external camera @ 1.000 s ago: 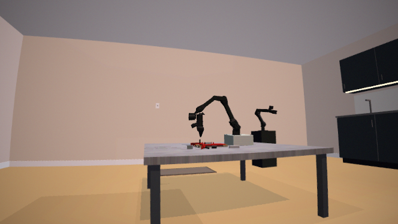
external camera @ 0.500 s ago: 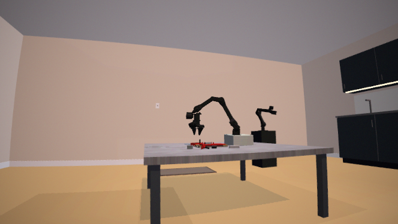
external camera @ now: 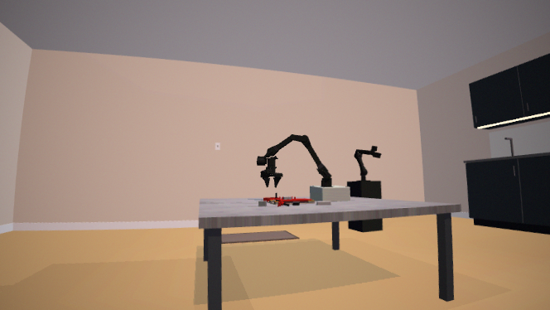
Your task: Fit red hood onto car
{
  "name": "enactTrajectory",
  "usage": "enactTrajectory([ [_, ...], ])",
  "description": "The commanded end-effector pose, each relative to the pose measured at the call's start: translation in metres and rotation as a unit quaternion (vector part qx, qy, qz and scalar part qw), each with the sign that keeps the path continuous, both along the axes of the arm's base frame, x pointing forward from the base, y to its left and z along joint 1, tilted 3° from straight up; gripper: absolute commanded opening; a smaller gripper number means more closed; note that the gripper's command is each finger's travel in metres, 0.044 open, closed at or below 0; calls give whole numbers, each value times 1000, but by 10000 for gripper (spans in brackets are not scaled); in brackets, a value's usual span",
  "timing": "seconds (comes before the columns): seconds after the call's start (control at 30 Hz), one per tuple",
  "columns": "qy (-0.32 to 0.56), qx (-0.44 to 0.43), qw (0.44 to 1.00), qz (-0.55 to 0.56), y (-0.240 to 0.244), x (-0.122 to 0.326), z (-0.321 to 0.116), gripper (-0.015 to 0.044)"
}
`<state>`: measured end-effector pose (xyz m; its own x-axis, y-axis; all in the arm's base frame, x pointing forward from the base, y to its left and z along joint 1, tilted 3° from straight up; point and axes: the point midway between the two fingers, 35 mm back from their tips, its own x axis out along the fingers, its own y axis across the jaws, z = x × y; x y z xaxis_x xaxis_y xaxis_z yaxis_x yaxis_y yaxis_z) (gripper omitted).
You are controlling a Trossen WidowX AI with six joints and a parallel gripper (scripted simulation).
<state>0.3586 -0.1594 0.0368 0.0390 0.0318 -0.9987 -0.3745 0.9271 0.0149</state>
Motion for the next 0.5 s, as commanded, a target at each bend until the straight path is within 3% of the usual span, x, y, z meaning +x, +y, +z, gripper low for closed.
enactTrajectory([
  [0.0,3,3,1000,4,0,0,-6,440],
  [0.47,3,3,1000,4,0,1,-18,440],
])
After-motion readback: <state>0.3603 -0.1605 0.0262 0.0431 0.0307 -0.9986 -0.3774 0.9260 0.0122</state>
